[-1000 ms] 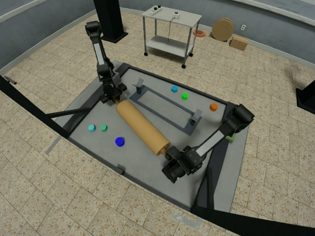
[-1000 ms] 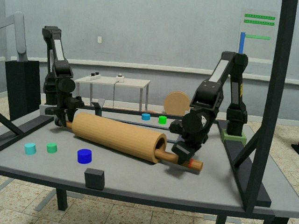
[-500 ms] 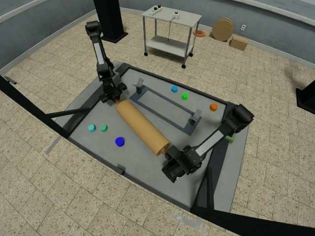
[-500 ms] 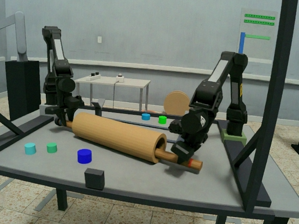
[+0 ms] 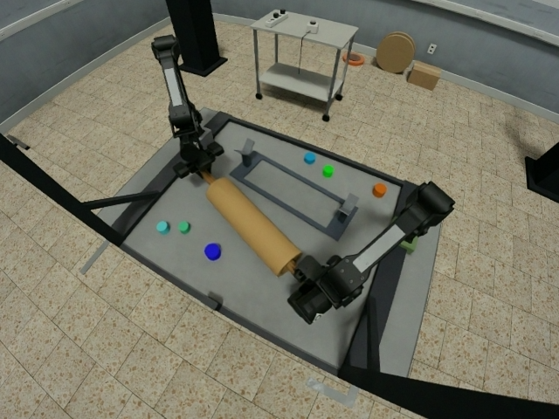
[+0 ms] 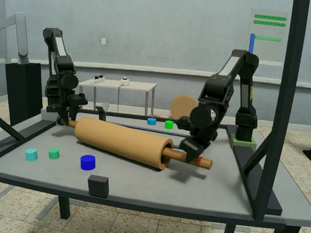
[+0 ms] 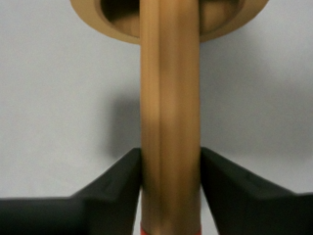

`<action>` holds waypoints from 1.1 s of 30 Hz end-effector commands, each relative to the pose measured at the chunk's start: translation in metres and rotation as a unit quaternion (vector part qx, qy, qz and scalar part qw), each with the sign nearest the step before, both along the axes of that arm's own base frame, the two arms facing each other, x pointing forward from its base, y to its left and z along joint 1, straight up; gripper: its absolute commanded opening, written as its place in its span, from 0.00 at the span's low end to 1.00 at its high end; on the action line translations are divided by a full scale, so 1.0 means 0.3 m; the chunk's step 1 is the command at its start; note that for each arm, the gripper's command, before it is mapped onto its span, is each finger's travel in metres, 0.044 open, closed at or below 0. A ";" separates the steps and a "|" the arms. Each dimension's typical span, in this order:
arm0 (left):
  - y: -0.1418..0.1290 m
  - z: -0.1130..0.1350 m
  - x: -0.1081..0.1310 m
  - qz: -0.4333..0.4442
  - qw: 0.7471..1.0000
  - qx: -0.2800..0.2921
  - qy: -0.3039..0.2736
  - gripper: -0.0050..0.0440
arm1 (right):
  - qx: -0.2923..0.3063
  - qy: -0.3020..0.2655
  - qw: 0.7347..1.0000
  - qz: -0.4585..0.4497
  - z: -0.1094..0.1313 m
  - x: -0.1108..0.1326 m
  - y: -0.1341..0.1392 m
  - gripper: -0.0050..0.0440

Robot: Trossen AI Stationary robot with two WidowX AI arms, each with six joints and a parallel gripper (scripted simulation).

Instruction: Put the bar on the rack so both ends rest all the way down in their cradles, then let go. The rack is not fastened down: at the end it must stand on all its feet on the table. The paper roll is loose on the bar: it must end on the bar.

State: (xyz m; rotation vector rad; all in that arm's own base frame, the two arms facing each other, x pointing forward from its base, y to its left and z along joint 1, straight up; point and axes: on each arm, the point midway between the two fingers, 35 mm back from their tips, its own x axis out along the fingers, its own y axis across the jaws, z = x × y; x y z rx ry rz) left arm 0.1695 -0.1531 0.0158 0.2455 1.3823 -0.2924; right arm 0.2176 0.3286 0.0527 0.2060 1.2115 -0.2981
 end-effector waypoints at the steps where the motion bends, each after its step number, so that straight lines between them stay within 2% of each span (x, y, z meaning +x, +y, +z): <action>1: -0.025 0.084 0.022 -0.002 1.000 -0.019 -0.016 0.20 | 0.031 -0.013 0.999 0.005 0.118 0.002 0.030 0.20; 5: -0.022 0.126 0.023 -0.001 1.000 -0.018 -0.017 0.20 | 0.030 -0.015 0.999 0.007 0.158 0.003 0.026 0.20; 8: -0.020 0.104 0.020 -0.001 1.000 -0.016 -0.015 0.20 | 0.028 -0.014 0.999 0.006 0.139 0.001 0.025 0.20; 10: -0.027 0.171 0.020 -0.003 1.000 -0.021 -0.017 0.20 | 0.035 -0.015 0.999 0.006 0.207 0.001 0.029 0.20; 15: -0.034 0.146 0.023 -0.001 1.000 -0.024 -0.019 0.20 | 0.034 -0.016 0.999 0.003 0.175 -0.003 0.031 0.20; 25: -0.030 0.160 0.023 0.000 1.000 -0.025 -0.019 0.20 | 0.039 -0.017 0.999 0.006 0.201 -0.004 0.032 0.20; 33: -0.034 0.226 0.023 -0.003 0.999 -0.029 -0.022 0.20 | 0.047 -0.021 0.999 0.009 0.278 -0.005 0.035 0.20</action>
